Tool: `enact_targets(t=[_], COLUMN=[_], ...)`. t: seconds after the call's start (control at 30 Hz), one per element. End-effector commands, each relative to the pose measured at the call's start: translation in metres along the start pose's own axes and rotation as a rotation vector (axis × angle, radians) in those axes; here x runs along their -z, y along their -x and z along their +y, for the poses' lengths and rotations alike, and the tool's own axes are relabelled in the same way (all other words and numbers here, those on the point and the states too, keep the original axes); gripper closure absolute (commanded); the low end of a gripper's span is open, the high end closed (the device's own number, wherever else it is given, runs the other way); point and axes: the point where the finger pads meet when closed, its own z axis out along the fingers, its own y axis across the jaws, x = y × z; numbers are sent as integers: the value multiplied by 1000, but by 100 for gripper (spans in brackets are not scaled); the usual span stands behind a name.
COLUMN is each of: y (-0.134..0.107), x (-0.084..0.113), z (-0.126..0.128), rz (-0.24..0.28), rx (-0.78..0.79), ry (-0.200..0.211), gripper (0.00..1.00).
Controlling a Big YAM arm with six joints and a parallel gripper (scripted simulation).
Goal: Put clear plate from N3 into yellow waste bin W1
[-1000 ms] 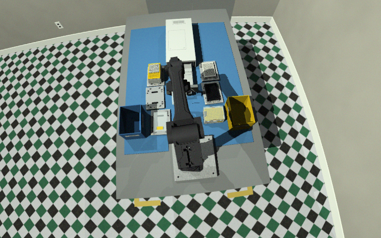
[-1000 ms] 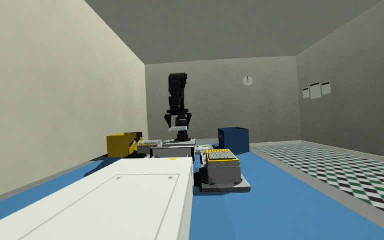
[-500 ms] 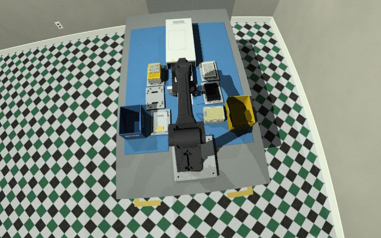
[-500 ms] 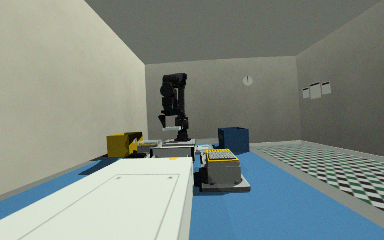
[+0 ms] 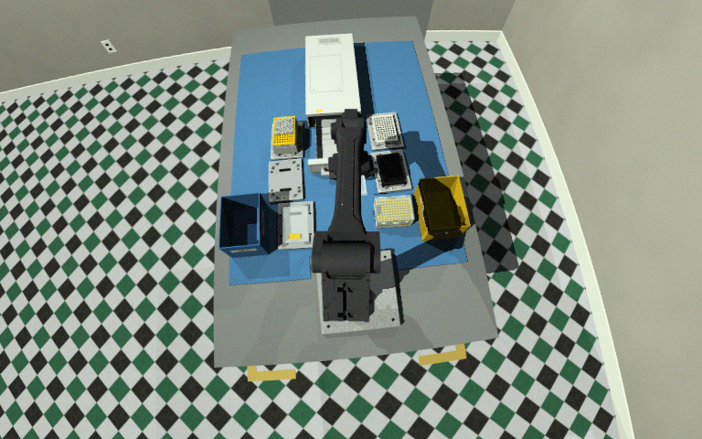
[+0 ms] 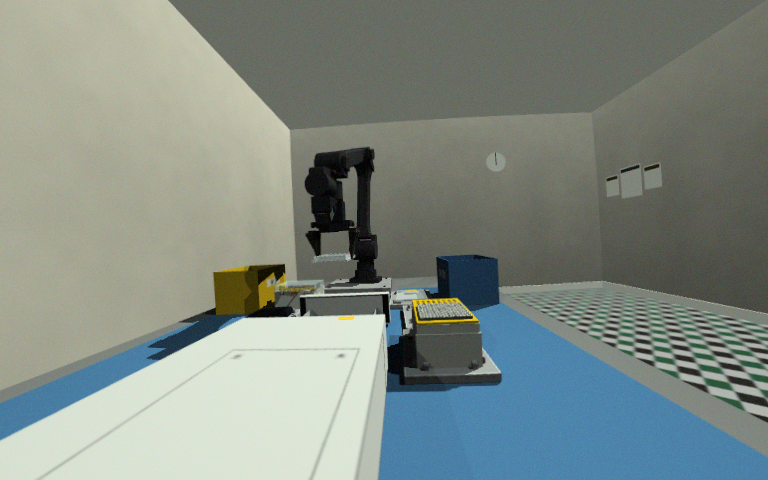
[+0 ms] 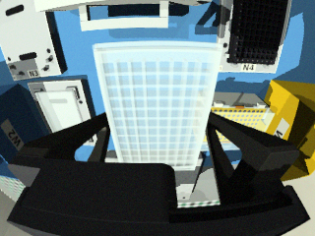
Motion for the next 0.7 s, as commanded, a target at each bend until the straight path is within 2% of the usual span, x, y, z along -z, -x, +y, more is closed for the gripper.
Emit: enact_targets(t=[0.0,0.2,0.33,0.4,0.53,0.67], y=[0,-6,-2,-10,-9,-17], x=[9,8,13,8,12,8], z=[-14,-29,-35,-39,-50,-59], rz=[-33,-31,-42,-30,-41,-29], rx=[10,10,10,10,10,9], ry=[-8,-8,-10,-8,-12,-11], gripper=[100,100,100,100,100,100])
